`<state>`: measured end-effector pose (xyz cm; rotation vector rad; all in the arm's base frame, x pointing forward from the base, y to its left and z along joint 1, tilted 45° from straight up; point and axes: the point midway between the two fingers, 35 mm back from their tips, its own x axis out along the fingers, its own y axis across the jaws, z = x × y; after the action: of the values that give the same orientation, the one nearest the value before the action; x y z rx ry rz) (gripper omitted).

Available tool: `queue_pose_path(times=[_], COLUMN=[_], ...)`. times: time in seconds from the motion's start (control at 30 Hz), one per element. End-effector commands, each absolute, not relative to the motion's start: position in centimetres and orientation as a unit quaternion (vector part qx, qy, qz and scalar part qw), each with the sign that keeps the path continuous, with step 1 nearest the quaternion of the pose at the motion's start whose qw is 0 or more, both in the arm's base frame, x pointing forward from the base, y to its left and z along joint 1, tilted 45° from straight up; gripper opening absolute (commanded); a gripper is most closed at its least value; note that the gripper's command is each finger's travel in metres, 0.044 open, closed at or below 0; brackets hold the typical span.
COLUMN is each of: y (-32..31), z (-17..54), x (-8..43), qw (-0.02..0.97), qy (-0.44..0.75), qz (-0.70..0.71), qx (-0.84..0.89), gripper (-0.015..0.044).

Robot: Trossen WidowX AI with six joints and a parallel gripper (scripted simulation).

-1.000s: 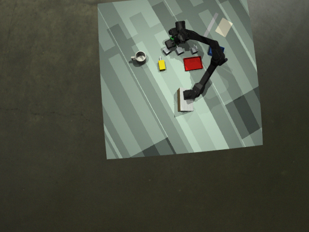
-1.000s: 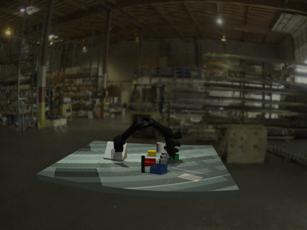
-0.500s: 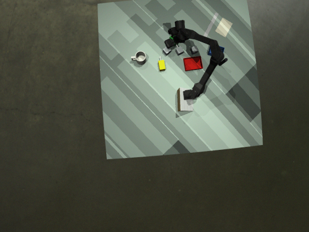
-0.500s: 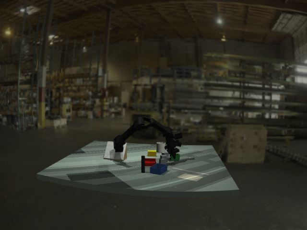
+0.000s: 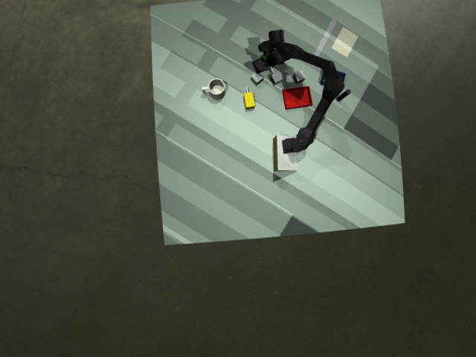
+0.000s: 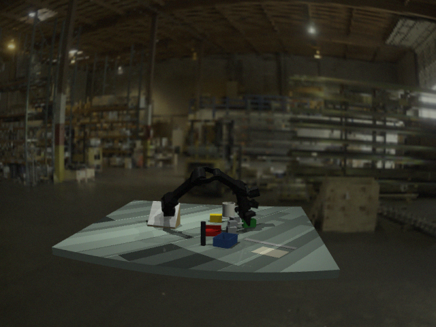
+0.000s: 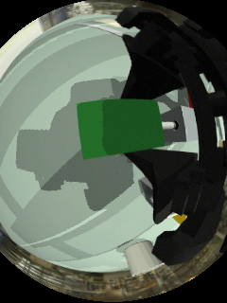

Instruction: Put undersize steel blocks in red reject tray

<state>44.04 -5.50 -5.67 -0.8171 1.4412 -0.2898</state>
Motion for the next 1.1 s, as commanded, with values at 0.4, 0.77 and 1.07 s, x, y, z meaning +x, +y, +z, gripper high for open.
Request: queue_pose_path(times=[0.4, 0.77, 1.07], y=[-5.1, -5.1, -5.0], z=[-5.7, -5.8, -5.8], x=[44.9, 45.5, 45.6], qw=[0.670, 0.670, 0.670], qy=[0.635, 0.635, 0.635], qz=[-0.129, -0.129, -0.129], qx=[-0.362, -0.362, -0.362], gripper=[0.0000, 0.0000, 0.0000])
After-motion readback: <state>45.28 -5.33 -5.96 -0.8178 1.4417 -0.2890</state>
